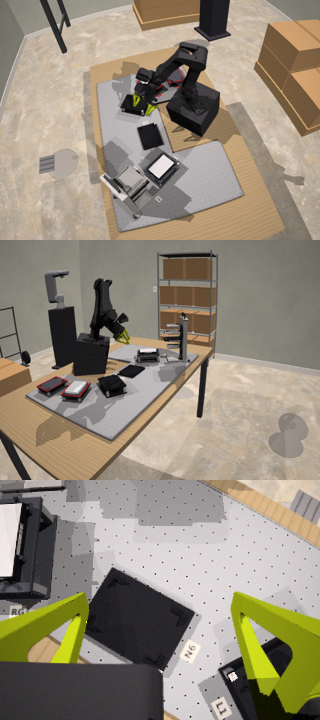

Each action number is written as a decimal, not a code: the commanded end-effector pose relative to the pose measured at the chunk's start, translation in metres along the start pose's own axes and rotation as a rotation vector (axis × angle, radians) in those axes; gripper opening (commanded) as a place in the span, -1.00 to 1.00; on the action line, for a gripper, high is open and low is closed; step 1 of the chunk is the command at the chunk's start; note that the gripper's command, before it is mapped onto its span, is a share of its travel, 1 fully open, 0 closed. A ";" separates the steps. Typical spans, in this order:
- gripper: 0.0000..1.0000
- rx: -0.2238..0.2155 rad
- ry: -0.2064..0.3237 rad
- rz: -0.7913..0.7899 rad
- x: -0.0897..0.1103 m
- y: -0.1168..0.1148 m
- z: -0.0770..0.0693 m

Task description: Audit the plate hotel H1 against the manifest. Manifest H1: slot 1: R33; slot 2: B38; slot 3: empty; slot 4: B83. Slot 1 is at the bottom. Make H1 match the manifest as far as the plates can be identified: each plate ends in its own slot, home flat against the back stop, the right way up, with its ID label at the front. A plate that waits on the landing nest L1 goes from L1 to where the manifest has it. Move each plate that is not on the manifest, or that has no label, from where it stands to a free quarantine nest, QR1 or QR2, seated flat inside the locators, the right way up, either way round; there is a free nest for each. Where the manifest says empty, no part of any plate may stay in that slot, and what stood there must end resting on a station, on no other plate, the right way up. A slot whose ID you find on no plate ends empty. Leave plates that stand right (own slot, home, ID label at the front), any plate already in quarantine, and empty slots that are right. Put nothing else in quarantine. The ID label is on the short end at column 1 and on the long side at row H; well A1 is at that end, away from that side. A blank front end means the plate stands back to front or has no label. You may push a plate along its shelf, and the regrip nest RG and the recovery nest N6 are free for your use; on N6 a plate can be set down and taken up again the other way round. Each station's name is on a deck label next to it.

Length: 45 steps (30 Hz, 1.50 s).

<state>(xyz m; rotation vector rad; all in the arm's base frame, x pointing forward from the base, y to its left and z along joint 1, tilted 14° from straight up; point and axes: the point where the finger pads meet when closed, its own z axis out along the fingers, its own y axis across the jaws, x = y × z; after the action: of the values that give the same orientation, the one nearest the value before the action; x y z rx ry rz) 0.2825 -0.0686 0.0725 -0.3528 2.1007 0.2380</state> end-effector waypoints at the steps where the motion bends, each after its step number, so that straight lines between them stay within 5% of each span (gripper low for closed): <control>1: 1.00 -0.004 -0.028 -0.032 -0.013 -0.001 -0.002; 19: 1.00 -0.004 -0.028 -0.032 -0.013 -0.001 -0.002; 28: 1.00 0.013 -0.029 -0.032 -0.028 -0.005 -0.020; 33: 1.00 -0.015 -0.001 0.002 -0.018 0.015 -0.010; 45: 1.00 -0.004 -0.019 -0.016 -0.041 0.041 0.009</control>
<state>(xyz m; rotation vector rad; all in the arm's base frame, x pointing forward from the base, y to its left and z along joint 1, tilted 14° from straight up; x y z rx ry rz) 0.2934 -0.0238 0.1011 -0.4092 2.0809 0.2515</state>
